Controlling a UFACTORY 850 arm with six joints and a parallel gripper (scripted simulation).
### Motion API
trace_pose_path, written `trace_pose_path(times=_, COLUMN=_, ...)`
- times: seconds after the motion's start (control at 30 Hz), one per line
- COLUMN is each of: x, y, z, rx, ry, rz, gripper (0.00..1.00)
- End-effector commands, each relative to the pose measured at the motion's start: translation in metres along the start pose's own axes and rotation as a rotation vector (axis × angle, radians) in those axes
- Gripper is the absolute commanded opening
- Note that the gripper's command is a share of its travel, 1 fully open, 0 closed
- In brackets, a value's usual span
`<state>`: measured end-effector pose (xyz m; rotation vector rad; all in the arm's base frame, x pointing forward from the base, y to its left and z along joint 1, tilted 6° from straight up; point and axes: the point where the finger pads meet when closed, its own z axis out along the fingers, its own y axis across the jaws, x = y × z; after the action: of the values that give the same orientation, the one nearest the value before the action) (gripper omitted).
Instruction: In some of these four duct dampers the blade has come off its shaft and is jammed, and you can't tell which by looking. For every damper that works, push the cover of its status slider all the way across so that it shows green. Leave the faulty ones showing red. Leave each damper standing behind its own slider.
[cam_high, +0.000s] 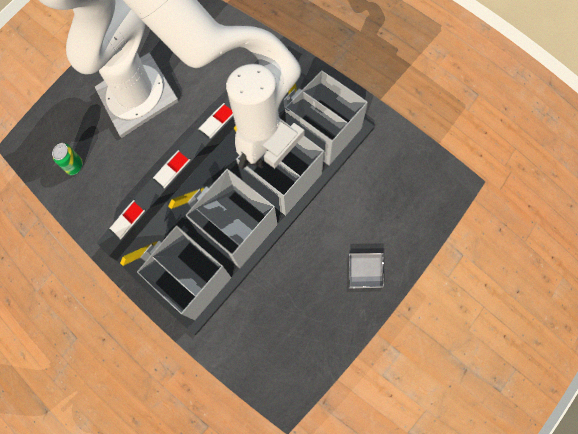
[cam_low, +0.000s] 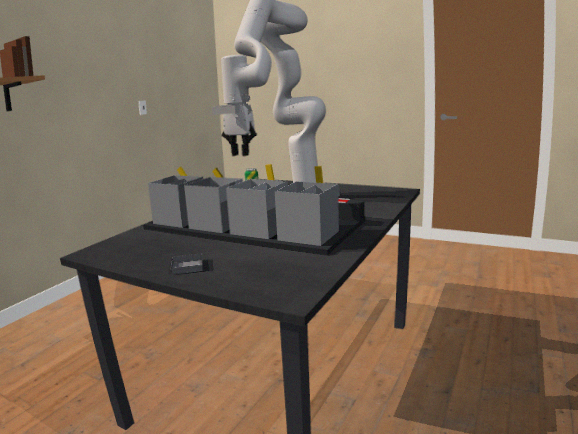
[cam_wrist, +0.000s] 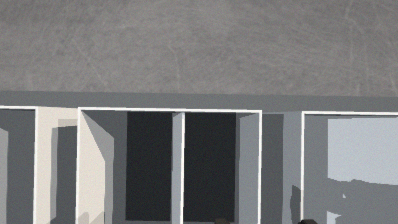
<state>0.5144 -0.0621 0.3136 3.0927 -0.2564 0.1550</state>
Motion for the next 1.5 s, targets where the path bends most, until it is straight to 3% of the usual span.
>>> trace_pose_path(times=0.0, x=-0.002, y=-0.042, z=-0.001, rx=-0.005, ry=0.002, rz=0.002, gripper=0.39)
trace_pose_path(times=0.17, x=-0.005, y=-0.057, z=-0.001, rx=-0.005, ry=0.003, rz=0.002, gripper=0.39)
trace_pose_path(times=1.47, x=-0.005, y=-0.057, z=-0.001, rx=-0.005, ry=0.003, rz=0.002, gripper=0.39)
